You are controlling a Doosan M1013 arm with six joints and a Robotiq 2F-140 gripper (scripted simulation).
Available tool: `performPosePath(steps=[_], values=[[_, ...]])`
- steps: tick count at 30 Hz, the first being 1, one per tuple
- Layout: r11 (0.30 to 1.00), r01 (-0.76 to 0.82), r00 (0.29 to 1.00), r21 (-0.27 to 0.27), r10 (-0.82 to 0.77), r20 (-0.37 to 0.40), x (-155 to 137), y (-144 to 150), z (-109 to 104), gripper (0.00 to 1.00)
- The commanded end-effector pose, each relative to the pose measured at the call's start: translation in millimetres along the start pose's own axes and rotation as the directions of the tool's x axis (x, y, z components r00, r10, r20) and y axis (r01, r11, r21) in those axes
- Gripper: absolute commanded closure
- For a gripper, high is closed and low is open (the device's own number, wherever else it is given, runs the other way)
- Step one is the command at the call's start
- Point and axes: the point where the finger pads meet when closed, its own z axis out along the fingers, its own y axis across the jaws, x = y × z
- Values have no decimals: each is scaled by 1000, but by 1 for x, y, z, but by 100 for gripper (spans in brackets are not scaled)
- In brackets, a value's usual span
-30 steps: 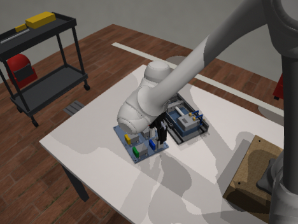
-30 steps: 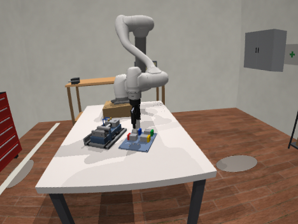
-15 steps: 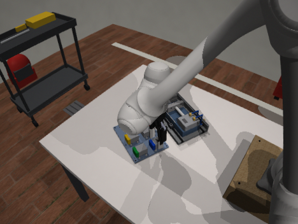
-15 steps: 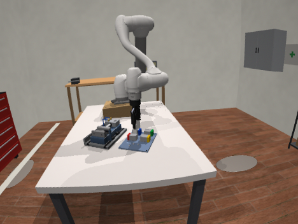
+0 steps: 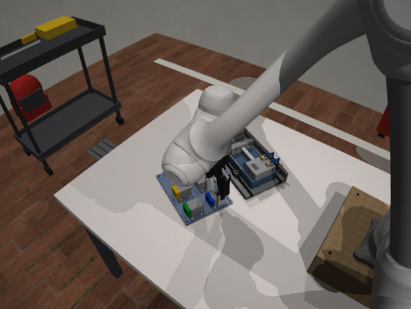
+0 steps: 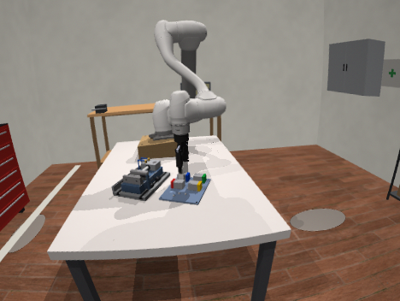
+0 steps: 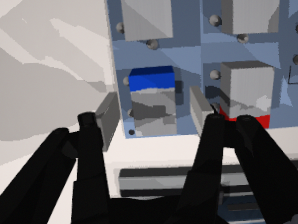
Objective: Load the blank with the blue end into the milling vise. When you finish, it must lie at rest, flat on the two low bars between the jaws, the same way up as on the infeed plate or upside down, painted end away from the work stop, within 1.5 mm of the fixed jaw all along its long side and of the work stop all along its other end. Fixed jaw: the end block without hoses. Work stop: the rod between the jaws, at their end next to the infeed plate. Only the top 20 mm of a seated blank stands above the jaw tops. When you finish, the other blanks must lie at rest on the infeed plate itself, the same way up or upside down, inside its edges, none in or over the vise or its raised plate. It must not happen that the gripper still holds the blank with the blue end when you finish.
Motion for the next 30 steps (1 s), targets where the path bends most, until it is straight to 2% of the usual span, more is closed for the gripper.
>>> performPosePath(steps=[1, 4, 5, 30], values=[[1000, 0, 1000, 0, 0, 0, 0, 0, 0, 54], [1000, 0, 1000, 0, 0, 0, 0, 0, 0, 54], [1000, 0, 1000, 0, 0, 0, 0, 0, 0, 100], [1000, 0, 1000, 0, 0, 0, 0, 0, 0, 100]])
